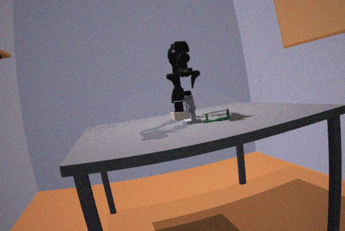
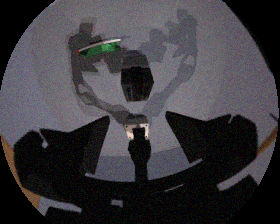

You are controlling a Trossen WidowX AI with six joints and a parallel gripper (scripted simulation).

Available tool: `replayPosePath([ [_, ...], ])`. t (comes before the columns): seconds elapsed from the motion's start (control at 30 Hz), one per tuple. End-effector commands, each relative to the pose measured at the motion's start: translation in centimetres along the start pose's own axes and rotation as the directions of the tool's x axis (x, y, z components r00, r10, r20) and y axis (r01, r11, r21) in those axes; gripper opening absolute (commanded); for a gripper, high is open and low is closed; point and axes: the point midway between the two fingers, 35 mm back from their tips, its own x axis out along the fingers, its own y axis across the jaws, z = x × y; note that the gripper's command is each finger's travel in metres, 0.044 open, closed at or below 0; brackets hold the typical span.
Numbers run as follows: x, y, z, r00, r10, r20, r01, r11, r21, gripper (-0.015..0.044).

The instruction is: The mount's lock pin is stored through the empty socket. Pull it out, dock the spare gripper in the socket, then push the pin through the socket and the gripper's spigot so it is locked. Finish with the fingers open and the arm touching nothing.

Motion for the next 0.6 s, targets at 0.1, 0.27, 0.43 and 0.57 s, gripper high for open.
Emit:
replayPosePath([
  [0.1, -1.2, 0.0, -0.3, 0.998, -0.005, 0.058, 0.005, 1.0, 0.0, 0.044],
  [0.27, -1.8, 0.0, -0.5, 0.996, -0.006, 0.088, 0.006, 1.0, 0.0, 0.044],
  [0.43, -2.3, 0.1, -0.7, 0.993, -0.007, 0.116, 0.007, 1.0, 0.0, 0.044],
  [0.57, -2.8, 0.1, -0.9, 0.99, -0.008, 0.142, 0.008, 1.0, 0.001, 0.044],
])
